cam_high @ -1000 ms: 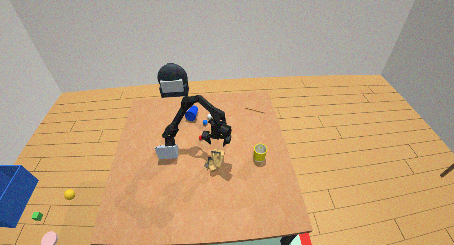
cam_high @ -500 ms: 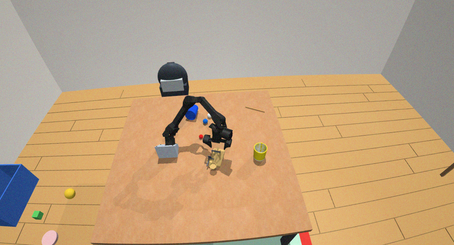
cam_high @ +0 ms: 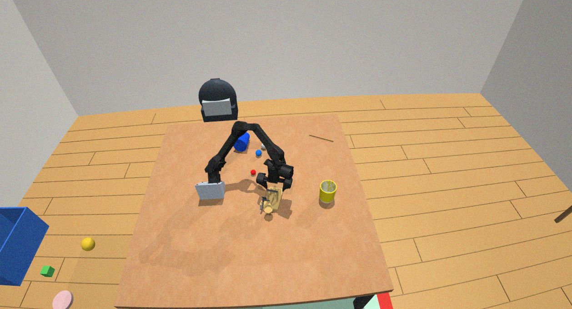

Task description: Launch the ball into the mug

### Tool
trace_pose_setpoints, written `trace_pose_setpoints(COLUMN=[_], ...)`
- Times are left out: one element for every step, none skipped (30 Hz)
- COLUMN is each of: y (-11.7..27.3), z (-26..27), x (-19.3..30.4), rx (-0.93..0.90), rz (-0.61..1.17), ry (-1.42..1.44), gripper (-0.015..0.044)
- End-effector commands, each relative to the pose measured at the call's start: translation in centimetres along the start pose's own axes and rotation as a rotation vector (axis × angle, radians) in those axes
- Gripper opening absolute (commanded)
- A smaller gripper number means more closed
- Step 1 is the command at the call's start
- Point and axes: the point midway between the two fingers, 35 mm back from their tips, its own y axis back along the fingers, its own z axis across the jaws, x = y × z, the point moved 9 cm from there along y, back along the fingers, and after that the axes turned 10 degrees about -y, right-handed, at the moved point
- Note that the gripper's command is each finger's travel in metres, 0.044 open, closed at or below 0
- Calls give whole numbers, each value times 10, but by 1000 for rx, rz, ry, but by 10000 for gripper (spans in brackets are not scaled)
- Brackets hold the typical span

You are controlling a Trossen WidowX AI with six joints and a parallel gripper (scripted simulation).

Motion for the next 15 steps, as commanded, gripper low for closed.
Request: trace_pose_setpoints(y=[-8, -10, -12, -13, -15, -17, -18, -20, -21, -23, -23, -24, -24, -24, -21], z=[1, 1, 1, 1, 1, 2, 2, 2, 2, 2, 2, 2, 2, 2, 1], x=[2, 2, 2, 2, 2, 2, 2, 2, 2, 2, 2, 2, 2, 2, -1], rx=[-7, -7, -7, -7, -7, -7, -7, -7, -8, -8, -8, -8, -8, -8, -3], rz=[-7, -7, -7, -7, -7, -7, -8, -8, -8, -8, -8, -8, -8, -8, -2], ry=[-14, -13, -13, -13, -13, -13, -13, -13, -13, -13, -13, -13, -13, -13, 0], gripper=[440, 440, 440, 440, 440, 440, 440, 440, 440, 440, 440, 440, 440, 440, 414])
